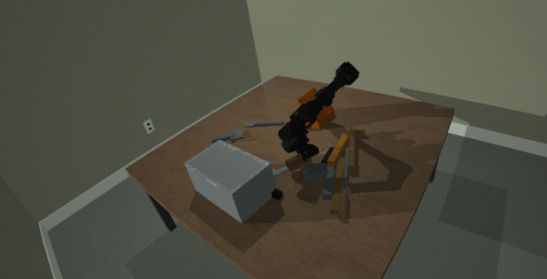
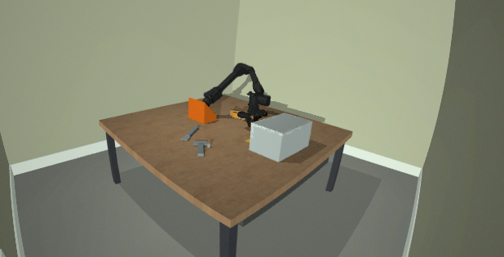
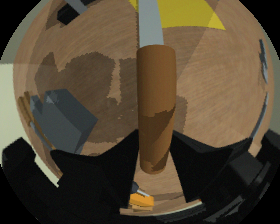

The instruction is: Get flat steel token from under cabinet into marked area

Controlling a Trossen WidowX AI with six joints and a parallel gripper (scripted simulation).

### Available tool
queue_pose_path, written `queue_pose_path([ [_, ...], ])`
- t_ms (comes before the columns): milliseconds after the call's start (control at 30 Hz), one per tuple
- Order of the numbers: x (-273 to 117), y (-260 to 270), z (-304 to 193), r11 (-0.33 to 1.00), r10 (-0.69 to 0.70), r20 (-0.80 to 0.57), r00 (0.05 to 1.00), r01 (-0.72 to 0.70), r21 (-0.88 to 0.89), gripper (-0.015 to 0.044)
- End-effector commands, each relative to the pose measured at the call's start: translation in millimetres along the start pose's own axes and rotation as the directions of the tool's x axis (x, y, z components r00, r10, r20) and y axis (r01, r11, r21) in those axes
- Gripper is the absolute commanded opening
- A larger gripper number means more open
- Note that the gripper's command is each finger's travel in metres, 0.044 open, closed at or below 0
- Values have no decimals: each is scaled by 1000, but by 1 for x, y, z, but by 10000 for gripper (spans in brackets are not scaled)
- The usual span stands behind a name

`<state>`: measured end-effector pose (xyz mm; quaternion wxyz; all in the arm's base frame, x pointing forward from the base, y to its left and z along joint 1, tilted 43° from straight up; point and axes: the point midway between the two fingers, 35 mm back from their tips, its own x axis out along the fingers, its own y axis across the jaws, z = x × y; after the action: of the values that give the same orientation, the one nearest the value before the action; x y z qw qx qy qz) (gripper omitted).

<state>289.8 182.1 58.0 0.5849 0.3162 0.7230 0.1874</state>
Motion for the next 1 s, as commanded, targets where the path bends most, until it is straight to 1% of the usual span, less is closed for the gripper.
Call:
queue_pose_path([
  [0, 1, 0, -6, 1000, -1, -3, 1000, 1, 4, 0],
  [967, 1, 2, -42, 1000, -1, -5, 1000, 1, 5, 0],
])
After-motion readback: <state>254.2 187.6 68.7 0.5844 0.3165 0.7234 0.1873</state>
